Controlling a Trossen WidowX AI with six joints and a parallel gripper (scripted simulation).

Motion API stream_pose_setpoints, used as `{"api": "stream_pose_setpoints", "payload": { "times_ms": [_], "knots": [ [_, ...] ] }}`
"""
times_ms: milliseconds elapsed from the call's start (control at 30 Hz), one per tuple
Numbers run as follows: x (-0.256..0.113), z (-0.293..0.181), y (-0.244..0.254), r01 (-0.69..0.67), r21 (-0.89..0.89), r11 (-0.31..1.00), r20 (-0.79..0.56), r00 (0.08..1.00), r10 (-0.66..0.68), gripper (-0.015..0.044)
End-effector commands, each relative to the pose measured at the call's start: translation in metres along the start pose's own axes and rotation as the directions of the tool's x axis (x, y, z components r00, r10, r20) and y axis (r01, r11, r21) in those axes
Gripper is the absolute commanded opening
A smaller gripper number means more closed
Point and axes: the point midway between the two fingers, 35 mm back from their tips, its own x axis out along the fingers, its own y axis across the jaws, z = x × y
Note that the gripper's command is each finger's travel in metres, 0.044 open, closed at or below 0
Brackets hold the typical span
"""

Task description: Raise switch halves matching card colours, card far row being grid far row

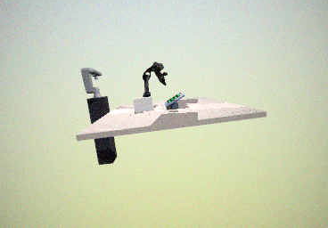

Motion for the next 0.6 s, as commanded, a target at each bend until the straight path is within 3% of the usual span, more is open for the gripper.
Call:
{"api": "stream_pose_setpoints", "payload": {
  "times_ms": [0, 467, 567],
  "knots": [
    [0.001, 0.001, 0.001, 0.002, 0.000, 1.000, -0.002, 1.000, -0.002, 0.0374],
    [0.097, 0.048, 0.117, -0.012, 0.035, 0.999, 0.003, 1.000, 0.012, 0.0006],
    [0.097, 0.048, 0.117, -0.012, 0.035, 0.999, 0.003, 1.000, 0.012, 0.0000]
  ]
}}
